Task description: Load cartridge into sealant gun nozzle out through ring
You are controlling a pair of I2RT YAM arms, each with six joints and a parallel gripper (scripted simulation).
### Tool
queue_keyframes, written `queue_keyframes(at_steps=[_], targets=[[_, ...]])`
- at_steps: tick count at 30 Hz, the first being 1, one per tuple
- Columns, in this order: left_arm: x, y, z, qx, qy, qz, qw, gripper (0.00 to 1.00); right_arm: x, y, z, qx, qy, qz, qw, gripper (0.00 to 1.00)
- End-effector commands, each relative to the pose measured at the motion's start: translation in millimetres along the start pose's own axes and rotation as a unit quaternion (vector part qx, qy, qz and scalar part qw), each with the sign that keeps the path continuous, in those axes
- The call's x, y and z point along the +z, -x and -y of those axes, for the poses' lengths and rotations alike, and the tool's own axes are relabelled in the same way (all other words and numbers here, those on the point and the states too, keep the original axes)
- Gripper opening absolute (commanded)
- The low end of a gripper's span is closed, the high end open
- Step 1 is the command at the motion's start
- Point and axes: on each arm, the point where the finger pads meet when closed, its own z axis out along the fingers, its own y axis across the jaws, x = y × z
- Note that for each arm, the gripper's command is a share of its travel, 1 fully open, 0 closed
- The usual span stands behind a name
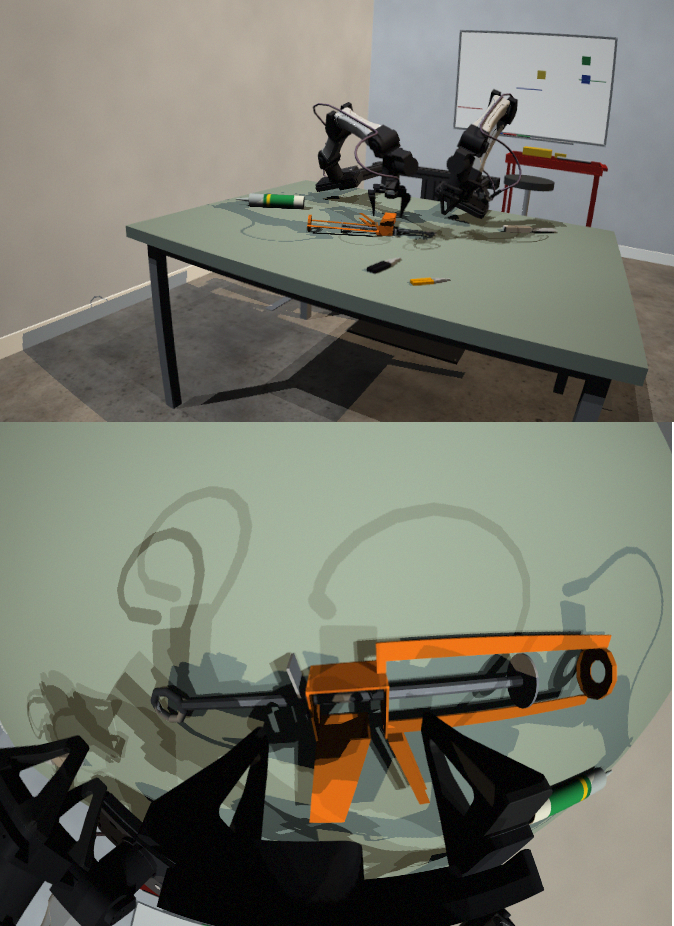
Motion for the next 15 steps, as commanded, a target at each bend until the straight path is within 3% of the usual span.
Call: queue_keyframes(at_steps=[1,15], targets=[[-7,-3,14,0.005,-0.019,-0.006,1.0,0.62,17,4,9,0.006,-0.005,-0.01,1.0,0.92],[-7,-3,14,0.005,-0.019,-0.006,1.0,0.62,2,-6,-17,-0.011,0.002,0.004,1.0,0.92]])
